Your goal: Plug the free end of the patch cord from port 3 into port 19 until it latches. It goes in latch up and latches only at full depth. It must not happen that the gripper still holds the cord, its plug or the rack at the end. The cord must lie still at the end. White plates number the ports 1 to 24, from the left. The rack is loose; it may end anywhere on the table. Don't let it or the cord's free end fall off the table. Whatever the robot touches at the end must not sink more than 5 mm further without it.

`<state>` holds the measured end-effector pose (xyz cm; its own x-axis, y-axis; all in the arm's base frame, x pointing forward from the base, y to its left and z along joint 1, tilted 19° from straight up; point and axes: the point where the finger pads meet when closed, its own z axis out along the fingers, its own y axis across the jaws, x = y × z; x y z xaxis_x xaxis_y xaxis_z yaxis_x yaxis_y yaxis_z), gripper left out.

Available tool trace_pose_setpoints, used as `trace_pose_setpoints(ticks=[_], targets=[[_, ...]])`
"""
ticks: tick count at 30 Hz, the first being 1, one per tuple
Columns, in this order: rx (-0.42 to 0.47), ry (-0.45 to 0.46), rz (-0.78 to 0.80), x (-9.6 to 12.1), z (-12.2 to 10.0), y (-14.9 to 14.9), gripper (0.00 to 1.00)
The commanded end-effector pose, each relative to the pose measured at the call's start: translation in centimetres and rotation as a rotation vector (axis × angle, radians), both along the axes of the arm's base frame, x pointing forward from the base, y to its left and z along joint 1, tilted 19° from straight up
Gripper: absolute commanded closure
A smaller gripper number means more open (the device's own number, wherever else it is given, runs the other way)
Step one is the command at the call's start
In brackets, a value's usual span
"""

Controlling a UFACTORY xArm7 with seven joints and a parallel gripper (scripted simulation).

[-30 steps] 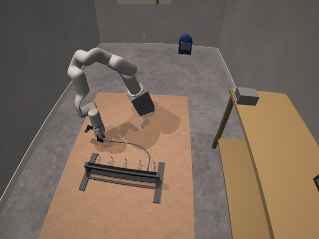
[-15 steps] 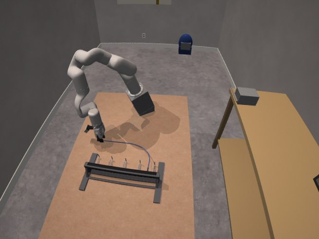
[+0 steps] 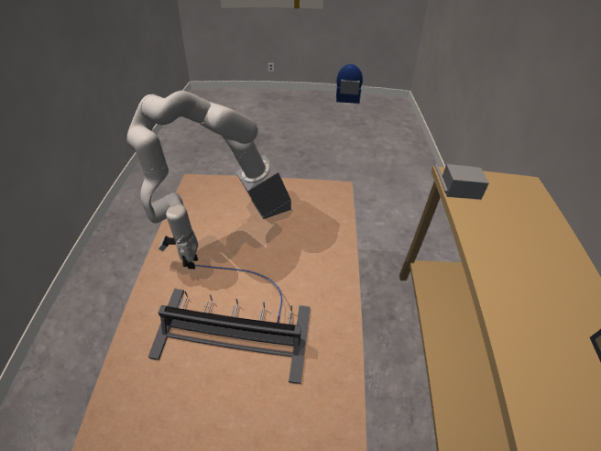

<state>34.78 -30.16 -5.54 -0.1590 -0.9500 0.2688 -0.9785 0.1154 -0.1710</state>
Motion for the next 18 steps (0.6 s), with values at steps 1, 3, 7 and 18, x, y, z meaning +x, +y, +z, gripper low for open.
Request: trace_pose_setpoints(ticks=[1,3,7,18], targets=[[-0.001,-0.002,0.001,0.11,0.0,-0.07,0.62],[-0.001,-0.002,0.001,0.12,-0.05,-0.09,0.62],[-0.001,-0.002,0.001,0.13,-0.11,-0.1,0.62],[-0.001,-0.002,0.001,0.18,-0.46,-0.21,0.62]])
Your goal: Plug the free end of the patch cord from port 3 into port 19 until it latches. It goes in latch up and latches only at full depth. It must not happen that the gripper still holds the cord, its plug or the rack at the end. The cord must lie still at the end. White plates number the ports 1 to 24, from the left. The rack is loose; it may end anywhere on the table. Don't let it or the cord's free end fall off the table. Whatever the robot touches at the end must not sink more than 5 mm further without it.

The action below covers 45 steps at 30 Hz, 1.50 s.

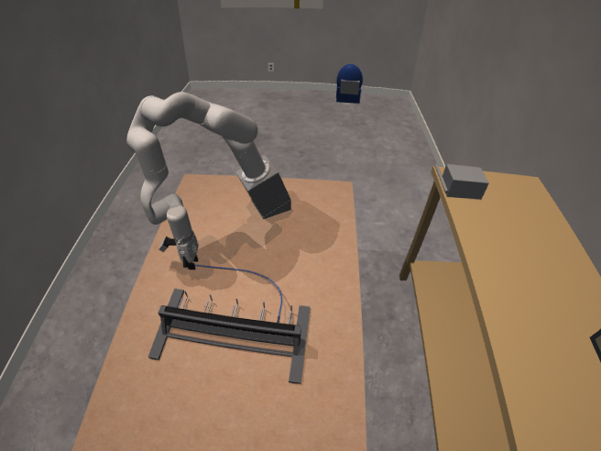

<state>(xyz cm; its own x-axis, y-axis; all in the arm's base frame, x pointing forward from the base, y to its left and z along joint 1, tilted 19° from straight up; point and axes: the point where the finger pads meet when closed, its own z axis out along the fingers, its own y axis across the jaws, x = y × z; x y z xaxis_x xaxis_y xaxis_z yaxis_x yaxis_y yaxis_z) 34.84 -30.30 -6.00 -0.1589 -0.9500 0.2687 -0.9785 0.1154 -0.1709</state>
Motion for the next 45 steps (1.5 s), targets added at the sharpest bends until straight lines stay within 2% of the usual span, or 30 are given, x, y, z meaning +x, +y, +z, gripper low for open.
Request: trace_pose_setpoints(ticks=[1,37,38,45], targets=[[-0.002,-0.002,0.001,0.12,-0.02,-0.08,0.62],[-0.002,-0.002,0.001,0.16,-0.3,-0.16,0.62],[-0.002,-0.002,0.001,0.16,-0.3,-0.16,1.0],[-0.001,-0.002,0.0,0.14,-0.31,-0.16,1.0]])
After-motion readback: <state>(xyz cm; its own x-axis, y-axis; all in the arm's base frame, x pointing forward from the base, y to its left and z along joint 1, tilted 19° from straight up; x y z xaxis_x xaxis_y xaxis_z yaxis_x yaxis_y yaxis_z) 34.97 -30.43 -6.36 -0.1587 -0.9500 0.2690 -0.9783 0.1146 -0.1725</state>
